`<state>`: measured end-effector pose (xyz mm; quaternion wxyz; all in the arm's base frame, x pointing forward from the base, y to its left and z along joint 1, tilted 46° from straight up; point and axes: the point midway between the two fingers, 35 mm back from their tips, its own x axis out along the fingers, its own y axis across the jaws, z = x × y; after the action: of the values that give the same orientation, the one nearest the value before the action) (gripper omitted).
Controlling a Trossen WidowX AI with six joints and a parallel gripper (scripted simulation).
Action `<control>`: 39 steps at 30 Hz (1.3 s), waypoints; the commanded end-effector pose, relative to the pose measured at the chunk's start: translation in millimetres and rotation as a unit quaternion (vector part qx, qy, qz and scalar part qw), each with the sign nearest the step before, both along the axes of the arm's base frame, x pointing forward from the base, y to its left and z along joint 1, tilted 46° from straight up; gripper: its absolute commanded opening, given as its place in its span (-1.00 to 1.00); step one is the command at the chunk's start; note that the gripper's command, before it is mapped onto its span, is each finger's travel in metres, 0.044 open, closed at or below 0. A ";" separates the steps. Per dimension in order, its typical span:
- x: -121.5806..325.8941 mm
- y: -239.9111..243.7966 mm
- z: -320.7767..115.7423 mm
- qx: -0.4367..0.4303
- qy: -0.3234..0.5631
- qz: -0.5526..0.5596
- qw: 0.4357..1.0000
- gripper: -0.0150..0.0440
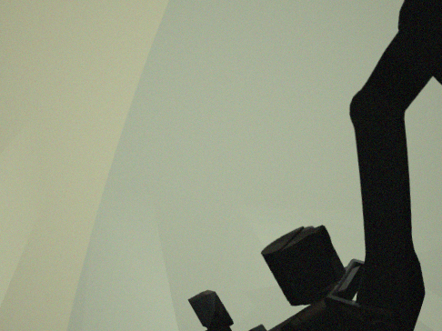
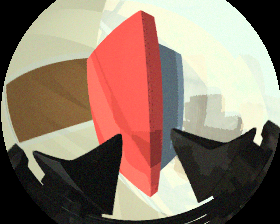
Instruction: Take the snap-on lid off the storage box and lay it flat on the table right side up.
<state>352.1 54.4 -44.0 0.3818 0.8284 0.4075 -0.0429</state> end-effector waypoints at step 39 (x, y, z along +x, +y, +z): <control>2.9 0.0 0.4 0.001 0.000 -0.001 1.000 -0.49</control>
<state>354.4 56.5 -45.6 0.3794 0.8290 0.4084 -0.0447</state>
